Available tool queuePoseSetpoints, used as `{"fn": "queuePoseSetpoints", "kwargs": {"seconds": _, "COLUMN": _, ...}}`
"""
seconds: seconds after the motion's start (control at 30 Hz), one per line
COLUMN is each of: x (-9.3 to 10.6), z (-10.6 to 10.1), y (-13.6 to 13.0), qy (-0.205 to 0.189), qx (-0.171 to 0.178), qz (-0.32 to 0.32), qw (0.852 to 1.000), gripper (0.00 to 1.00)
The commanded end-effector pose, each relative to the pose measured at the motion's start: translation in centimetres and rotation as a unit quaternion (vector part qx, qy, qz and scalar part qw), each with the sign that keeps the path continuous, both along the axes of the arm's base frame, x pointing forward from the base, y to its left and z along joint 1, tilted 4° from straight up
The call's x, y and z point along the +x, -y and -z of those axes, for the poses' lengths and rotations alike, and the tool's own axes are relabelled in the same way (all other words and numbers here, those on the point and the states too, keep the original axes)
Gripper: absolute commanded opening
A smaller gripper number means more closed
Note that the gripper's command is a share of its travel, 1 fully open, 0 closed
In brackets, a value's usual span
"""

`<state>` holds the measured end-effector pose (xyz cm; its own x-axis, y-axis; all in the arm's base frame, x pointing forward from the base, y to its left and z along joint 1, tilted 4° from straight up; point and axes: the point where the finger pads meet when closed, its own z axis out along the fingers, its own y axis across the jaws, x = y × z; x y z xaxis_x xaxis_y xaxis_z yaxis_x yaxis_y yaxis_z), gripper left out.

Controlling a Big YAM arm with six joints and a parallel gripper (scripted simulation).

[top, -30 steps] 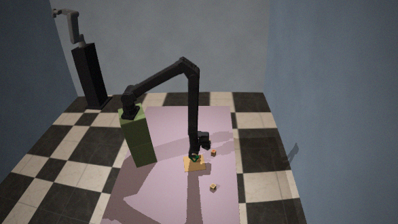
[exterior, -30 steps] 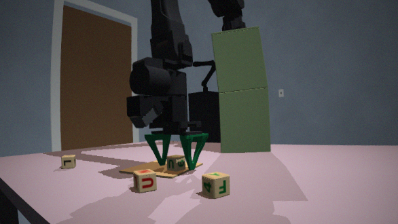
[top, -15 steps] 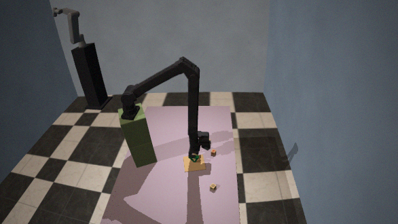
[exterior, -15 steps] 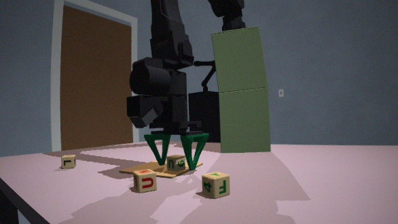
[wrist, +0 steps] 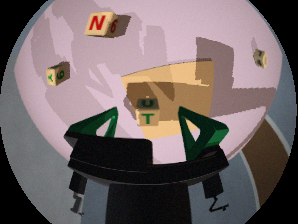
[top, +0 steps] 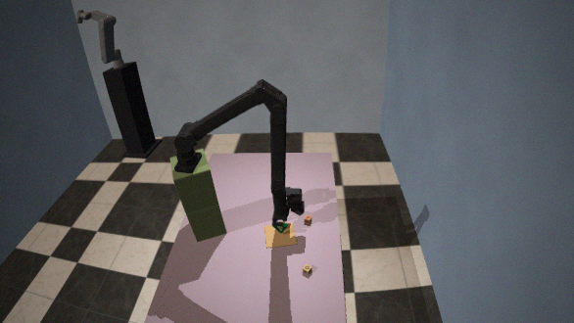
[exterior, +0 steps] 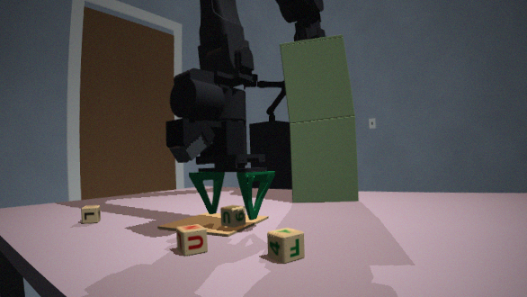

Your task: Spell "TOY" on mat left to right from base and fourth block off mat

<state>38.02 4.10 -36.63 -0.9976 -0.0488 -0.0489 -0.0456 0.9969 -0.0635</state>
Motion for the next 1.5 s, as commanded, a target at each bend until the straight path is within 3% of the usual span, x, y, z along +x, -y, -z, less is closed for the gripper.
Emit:
{"fn": "queuePoseSetpoints", "kwargs": {"seconds": 0.0, "x": -1.5, "z": 0.3, "y": 0.1, "qy": -0.017, "qx": -0.003, "qz": -0.003, "qw": 1.0, "gripper": 0.96}}
{"fn": "queuePoseSetpoints", "kwargs": {"seconds": 0.07, "x": 0.3, "z": -1.3, "y": -0.3, "qy": 0.002, "qx": 0.0, "qz": -0.003, "qw": 1.0, "gripper": 0.96}}
{"fn": "queuePoseSetpoints", "kwargs": {"seconds": 0.5, "x": -0.1, "z": -2.7, "y": -0.6, "qy": -0.001, "qx": 0.0, "qz": -0.002, "qw": 1.0, "gripper": 0.96}}
{"fn": "queuePoseSetpoints", "kwargs": {"seconds": 0.53, "x": -1.7, "z": -1.7, "y": -0.4, "qy": -0.017, "qx": -0.003, "qz": -0.003, "qw": 1.0, "gripper": 0.96}}
{"fn": "queuePoseSetpoints", "kwargs": {"seconds": 0.63, "x": 0.2, "z": -3.5, "y": -0.7, "qy": 0.003, "qx": 0.001, "qz": -0.002, "qw": 1.0, "gripper": 0.96}}
{"fn": "queuePoseSetpoints", "kwargs": {"seconds": 0.83, "x": 0.3, "z": -3.9, "y": -0.8, "qy": 0.003, "qx": 0.0, "qz": -0.002, "qw": 1.0, "gripper": 0.96}}
{"fn": "queuePoseSetpoints", "kwargs": {"seconds": 0.93, "x": -0.8, "z": -3.5, "y": -0.6, "qy": -0.007, "qx": -0.001, "qz": -0.002, "qw": 1.0, "gripper": 0.96}}
{"fn": "queuePoseSetpoints", "kwargs": {"seconds": 1.47, "x": 0.2, "z": -4.6, "y": -0.8, "qy": 0.003, "qx": 0.0, "qz": -0.002, "qw": 1.0, "gripper": 0.96}}
